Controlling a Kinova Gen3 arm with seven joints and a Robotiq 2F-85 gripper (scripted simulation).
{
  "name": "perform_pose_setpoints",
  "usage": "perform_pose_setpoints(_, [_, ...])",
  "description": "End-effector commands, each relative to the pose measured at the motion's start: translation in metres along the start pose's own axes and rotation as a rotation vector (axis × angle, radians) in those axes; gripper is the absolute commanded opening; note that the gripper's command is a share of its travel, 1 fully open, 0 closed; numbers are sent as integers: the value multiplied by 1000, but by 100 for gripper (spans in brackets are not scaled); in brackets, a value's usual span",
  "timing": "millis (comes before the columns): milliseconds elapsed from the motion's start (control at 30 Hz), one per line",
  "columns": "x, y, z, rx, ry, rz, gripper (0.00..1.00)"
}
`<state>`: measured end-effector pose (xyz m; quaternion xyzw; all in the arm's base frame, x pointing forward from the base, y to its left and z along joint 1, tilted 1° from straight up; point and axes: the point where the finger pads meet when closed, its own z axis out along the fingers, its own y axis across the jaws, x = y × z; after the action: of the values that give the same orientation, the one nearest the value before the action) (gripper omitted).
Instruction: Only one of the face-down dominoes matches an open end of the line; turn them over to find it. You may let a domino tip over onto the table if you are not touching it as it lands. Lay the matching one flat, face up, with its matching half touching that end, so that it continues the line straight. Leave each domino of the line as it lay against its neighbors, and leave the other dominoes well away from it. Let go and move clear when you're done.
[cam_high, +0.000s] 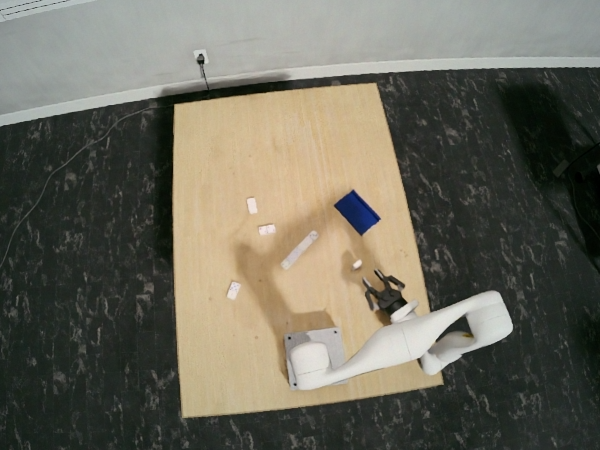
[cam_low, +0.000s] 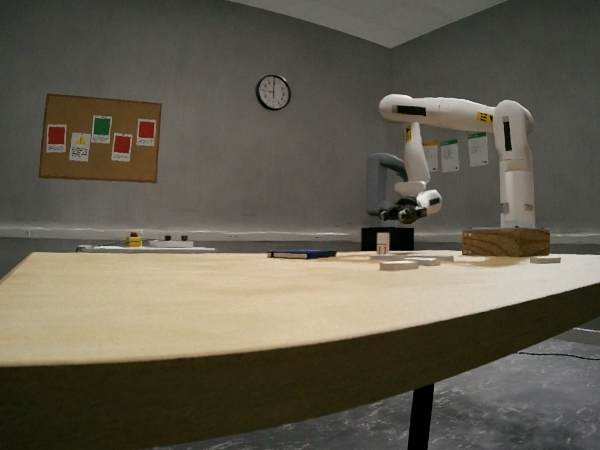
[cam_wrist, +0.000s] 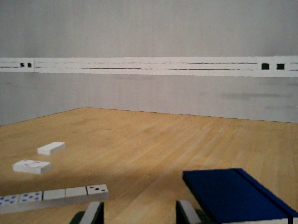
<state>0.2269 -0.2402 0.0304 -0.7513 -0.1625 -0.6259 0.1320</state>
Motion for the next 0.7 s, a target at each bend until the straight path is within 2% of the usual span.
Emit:
perform_pose_setpoints(0, [2, 1, 1, -1, 0, -1, 49])
perform_pose_setpoints(333, [12, 2, 10, -2, 0, -2, 49])
perform_pose_setpoints(667, [36, 3, 31, -2, 0, -2, 49])
